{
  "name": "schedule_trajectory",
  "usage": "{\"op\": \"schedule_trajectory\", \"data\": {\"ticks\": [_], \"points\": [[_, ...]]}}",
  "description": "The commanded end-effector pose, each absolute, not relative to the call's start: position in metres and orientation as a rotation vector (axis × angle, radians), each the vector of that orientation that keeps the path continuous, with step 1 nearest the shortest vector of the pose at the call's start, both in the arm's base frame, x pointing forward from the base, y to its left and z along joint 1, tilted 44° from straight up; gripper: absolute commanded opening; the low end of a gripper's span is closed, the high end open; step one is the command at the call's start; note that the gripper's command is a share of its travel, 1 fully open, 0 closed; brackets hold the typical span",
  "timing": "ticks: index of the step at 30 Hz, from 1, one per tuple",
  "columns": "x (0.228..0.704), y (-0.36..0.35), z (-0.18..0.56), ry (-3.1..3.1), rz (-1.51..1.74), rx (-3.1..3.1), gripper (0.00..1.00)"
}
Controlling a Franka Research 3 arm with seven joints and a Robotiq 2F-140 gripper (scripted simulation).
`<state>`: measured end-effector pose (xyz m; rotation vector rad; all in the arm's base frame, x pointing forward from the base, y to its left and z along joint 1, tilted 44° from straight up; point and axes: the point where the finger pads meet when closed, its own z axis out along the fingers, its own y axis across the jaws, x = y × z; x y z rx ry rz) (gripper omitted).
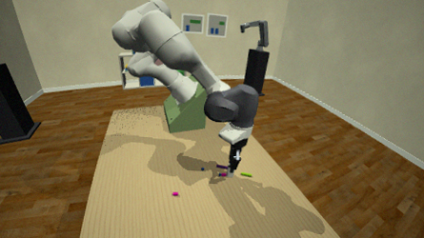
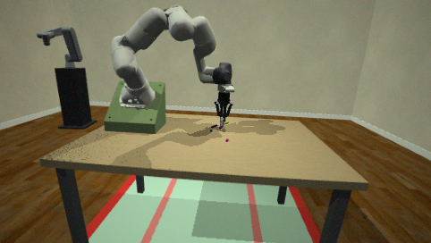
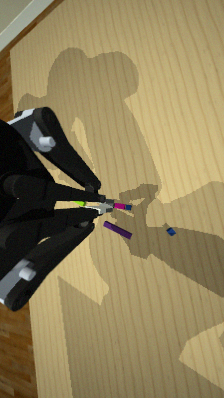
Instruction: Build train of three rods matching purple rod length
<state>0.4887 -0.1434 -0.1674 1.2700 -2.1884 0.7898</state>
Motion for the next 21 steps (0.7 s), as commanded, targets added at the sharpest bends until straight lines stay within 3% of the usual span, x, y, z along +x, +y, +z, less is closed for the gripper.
{"op": "schedule_trajectory", "data": {"ticks": [1,11,21], "points": [[0.4900,-0.1435,-0.1678,-2.193,0.793,1.269,0.03],[0.4900,-0.1435,-0.1678,-2.193,0.793,1.269,0.03],[0.4900,-0.1435,-0.1678,-2.193,0.793,1.269,0.10]]}}
